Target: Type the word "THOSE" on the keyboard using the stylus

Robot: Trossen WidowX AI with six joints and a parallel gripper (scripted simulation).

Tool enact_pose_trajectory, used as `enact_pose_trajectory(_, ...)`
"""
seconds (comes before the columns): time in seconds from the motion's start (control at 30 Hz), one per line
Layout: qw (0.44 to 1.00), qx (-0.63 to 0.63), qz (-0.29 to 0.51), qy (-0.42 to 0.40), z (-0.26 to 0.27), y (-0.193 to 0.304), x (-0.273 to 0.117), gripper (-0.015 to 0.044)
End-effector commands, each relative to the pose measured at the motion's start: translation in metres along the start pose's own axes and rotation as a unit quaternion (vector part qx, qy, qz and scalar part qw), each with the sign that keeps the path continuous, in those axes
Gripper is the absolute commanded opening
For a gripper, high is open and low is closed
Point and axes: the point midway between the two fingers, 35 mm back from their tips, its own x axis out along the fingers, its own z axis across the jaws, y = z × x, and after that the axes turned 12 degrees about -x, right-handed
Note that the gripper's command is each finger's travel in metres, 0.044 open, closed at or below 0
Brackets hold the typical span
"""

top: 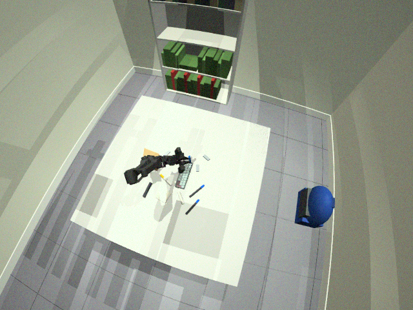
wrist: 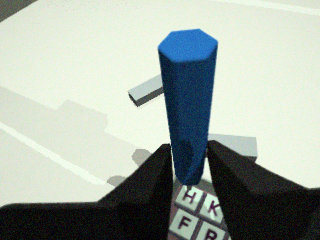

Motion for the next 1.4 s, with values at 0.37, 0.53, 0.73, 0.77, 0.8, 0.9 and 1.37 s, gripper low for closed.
enact_pose_trajectory(0.37,1.0,-0.003,0.0,-0.002,0.002,0.007,0.003,0.0081)
enact_pose_trajectory(0.53,1.0,-0.003,0.0,-0.002,0.003,0.009,0.004,0.0081)
enact_pose_trajectory(0.73,1.0,-0.003,0.0,-0.002,0.003,0.01,0.005,0.0081)
enact_pose_trajectory(0.77,1.0,-0.003,0.0,-0.002,0.003,0.011,0.005,0.0081)
enact_pose_trajectory(0.8,1.0,-0.003,0.0,-0.002,0.003,0.011,0.005,0.0081)
enact_pose_trajectory(0.9,1.0,-0.003,0.0,-0.002,0.004,0.013,0.006,0.0081)
enact_pose_trajectory(1.37,1.0,-0.003,0.0,-0.002,0.005,0.018,0.009,0.0081)
